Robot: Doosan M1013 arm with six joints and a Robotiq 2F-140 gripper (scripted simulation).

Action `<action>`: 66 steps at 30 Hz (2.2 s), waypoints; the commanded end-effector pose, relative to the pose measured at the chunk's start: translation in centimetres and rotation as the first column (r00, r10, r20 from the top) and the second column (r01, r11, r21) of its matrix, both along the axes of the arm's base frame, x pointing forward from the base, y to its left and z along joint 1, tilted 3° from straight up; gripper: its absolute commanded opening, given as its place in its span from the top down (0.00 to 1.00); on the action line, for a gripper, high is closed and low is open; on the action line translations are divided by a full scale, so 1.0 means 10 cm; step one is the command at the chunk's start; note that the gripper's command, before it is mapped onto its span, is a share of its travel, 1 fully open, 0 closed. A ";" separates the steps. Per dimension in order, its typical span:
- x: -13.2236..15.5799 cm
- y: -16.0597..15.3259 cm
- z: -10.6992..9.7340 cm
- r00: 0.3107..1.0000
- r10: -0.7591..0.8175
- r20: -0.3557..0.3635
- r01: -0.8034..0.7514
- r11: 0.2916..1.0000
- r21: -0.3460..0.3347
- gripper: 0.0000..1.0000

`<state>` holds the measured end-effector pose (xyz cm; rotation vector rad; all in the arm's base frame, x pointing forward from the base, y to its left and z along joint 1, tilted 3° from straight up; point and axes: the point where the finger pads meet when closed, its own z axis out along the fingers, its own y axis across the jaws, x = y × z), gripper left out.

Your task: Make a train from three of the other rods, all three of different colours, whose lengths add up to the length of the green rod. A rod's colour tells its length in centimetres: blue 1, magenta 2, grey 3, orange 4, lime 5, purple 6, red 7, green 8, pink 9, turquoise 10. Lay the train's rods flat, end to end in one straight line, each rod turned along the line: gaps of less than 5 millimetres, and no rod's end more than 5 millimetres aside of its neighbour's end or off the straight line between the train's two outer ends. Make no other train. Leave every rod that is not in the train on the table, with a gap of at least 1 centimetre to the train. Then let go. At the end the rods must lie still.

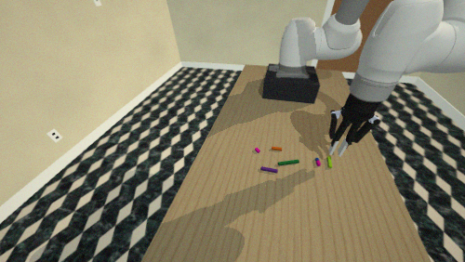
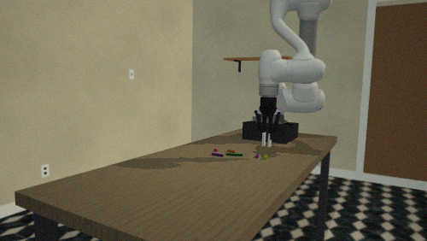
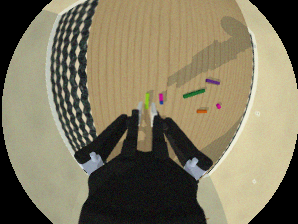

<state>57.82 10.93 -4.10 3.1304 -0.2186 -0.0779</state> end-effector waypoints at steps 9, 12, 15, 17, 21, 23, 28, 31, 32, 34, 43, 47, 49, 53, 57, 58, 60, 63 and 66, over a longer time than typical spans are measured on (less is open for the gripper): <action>-0.01 0.00 -0.12 1.000 0.000 0.000 0.000 1.000 0.000 0.85; -0.01 0.00 -0.17 1.000 0.000 0.000 0.000 1.000 0.000 0.85; -0.01 0.00 -0.22 1.000 0.000 0.000 0.000 1.000 0.000 0.85; -0.01 0.00 -0.25 1.000 0.000 0.000 0.000 1.000 0.000 0.85; -0.02 0.00 -0.31 1.000 0.000 0.000 0.000 1.000 0.000 0.85; -0.02 0.00 -0.32 1.000 0.000 0.000 0.000 1.000 0.000 0.85; -0.02 0.00 -0.36 1.000 0.000 0.000 0.000 1.000 0.000 0.85; -0.02 0.00 -0.38 1.000 0.000 0.000 0.000 1.000 0.000 0.85; -0.02 0.00 -0.39 1.000 0.000 0.000 0.000 1.000 0.000 0.85; -0.02 0.00 -0.40 1.000 0.000 0.000 0.000 1.000 0.000 0.85; -0.02 0.00 -0.41 1.000 0.000 0.000 0.000 1.000 0.000 0.85; -0.02 0.00 -0.41 1.000 0.000 0.000 0.000 1.000 0.000 0.85; -0.02 0.00 -0.41 1.000 0.000 0.000 0.000 1.000 0.000 0.85; -0.02 0.00 -0.41 1.000 0.000 0.000 0.000 1.000 0.000 0.85; -0.02 0.00 -0.41 1.000 0.000 0.000 0.000 1.000 0.000 0.85; -0.02 0.00 -0.41 1.000 0.000 0.000 0.000 1.000 0.000 0.85; -0.02 0.00 -0.41 1.000 0.000 0.000 0.000 1.000 0.000 0.85; -0.02 0.00 -0.41 1.000 0.000 0.000 0.000 1.000 0.000 0.85; -0.02 0.00 -0.41 1.000 0.000 0.000 0.000 1.000 0.000 0.85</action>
